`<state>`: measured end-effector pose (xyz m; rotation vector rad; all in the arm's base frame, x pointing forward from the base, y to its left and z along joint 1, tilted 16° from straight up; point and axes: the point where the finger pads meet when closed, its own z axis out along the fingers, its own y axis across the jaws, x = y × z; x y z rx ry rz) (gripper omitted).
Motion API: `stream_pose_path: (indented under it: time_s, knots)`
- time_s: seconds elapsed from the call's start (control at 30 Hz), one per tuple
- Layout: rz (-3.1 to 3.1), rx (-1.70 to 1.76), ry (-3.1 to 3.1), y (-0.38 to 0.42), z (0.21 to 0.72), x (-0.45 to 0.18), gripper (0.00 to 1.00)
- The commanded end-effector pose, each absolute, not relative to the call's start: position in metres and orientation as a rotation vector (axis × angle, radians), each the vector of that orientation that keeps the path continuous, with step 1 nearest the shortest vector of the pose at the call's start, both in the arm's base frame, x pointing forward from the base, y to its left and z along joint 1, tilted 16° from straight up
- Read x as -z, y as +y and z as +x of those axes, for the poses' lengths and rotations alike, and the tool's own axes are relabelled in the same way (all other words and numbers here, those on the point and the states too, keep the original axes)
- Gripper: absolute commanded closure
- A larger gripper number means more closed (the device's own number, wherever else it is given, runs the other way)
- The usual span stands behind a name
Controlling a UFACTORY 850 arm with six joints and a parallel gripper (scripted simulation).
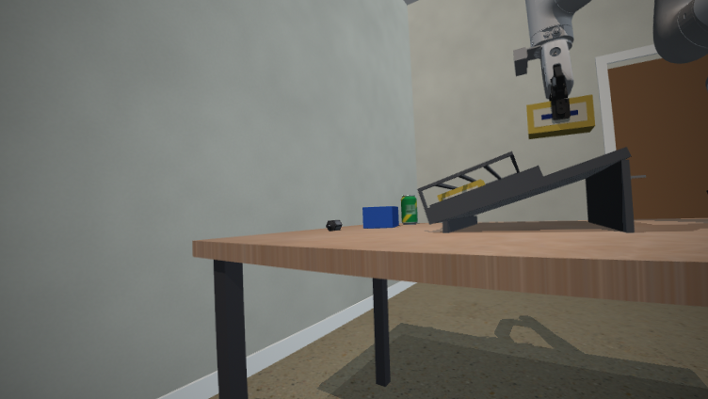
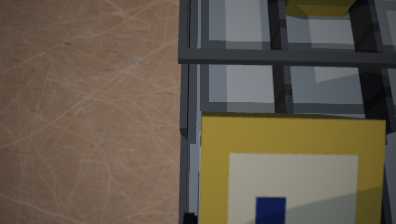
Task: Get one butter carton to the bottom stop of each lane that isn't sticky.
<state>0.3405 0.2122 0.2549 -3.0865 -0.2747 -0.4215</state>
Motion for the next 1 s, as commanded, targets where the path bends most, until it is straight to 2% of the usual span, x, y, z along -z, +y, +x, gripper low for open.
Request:
stream_pose_path:
  time_s: [0.0,0.43,0.47,0.97]
  knots:
    - [-3.104,0.273,-0.282,0.2135,0.3438,-0.2474,1.0]
    - [-3.104,0.273,-0.282,0.2135,0.3438,-0.2474,1.0]
    - [-3.121,0.116,-0.284,0.2137,0.3439,-0.2472,1.0]
    - [-3.121,0.116,-0.284,0.2137,0.3439,-0.2472,1.0]
